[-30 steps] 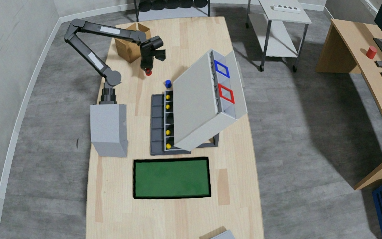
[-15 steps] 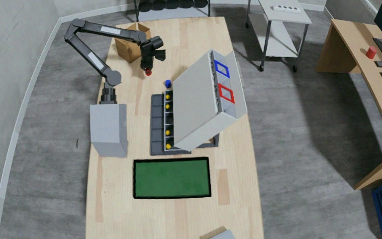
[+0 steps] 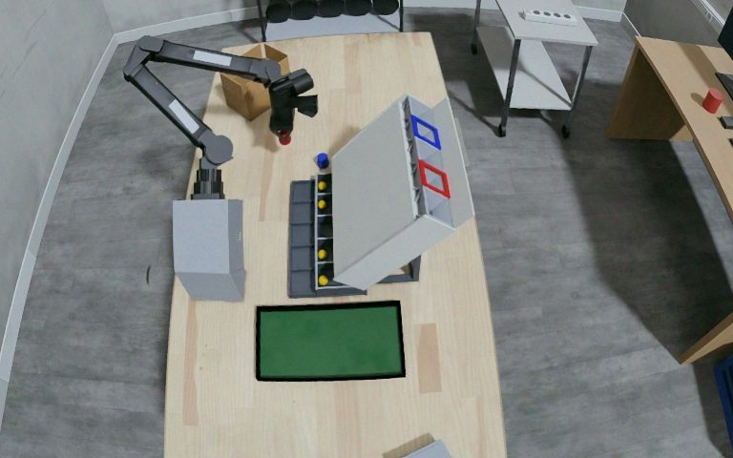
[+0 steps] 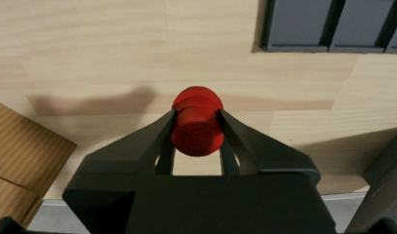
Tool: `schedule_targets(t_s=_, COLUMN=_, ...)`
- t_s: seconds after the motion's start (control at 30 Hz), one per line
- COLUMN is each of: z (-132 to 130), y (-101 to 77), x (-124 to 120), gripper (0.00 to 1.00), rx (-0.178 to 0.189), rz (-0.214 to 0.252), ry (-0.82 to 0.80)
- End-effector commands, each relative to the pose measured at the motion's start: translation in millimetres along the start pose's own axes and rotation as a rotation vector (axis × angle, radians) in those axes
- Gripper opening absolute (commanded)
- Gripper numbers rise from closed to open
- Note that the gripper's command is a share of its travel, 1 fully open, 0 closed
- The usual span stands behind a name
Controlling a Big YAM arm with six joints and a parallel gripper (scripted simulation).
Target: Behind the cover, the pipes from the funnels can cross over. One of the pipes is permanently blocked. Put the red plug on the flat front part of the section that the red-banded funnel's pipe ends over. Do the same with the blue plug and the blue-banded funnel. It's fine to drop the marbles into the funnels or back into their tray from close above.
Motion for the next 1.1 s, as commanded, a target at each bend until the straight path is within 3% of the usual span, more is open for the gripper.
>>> schedule_targets(t_s=0.0, z=14, y=-9.5, x=16, gripper=0.00, rx=0.008, rz=-0.026, ry=-0.028)
schedule_targets(t_s=0.93, z=17, y=-13.3, x=23, gripper=0.00, rx=0.002, rz=-0.004, ry=-0.004)
schedule_targets(t_s=1.07, z=-25, y=-12.8, x=18, gripper=0.00, rx=0.003, rz=-0.007, ry=-0.007)
Point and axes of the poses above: the point where the finger pads meet when closed, its own y axis out along the fingers, its own z axis across the jaws, x = y × z, the point moved 2 cm from there along -y, back along the fingers, and after that the axes turned 13 degrees about -y, right-handed, at the moved point
